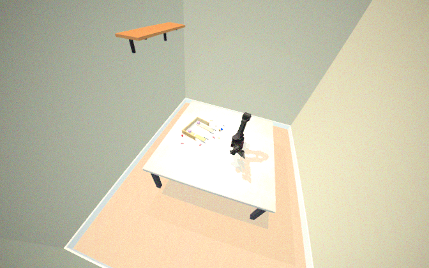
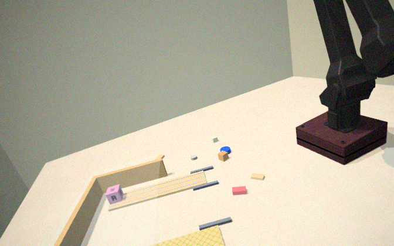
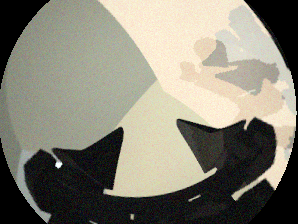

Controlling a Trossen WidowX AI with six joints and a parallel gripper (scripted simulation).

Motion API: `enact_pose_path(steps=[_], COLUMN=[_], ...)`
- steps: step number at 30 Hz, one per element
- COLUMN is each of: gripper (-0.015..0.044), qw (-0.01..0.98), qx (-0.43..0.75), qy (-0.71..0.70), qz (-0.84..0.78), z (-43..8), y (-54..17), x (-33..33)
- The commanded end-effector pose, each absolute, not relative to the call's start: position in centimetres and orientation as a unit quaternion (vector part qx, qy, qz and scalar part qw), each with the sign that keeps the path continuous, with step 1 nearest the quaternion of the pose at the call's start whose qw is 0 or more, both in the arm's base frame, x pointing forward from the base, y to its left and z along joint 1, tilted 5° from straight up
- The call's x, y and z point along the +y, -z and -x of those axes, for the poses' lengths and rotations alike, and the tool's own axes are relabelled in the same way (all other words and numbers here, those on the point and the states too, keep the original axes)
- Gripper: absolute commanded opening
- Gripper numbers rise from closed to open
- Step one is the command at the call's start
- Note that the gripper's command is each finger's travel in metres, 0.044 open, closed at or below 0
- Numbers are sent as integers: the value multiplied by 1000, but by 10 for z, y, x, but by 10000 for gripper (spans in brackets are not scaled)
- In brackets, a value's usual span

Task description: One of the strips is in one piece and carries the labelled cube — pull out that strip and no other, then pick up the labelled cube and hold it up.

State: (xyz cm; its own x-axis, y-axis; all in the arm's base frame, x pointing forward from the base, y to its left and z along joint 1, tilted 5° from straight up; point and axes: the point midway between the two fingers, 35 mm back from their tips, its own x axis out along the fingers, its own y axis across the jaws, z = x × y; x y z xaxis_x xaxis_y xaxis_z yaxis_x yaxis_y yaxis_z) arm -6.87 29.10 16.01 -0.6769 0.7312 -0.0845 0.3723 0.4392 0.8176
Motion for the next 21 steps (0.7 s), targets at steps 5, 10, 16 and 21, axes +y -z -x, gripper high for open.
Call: enact_pose_path(steps=[5, 10, 16, 21], gripper=[400, 400, 400, 400], qw=[317, 470, 623, 743], qx=[740, 614, 487, 391], qy=[-444, -460, -423, -363], qz=[-394, -436, -442, -404], z=[13, -73, -159, -222], y=[-163, -167, -172, -175], x=[308, 310, 284, 241])
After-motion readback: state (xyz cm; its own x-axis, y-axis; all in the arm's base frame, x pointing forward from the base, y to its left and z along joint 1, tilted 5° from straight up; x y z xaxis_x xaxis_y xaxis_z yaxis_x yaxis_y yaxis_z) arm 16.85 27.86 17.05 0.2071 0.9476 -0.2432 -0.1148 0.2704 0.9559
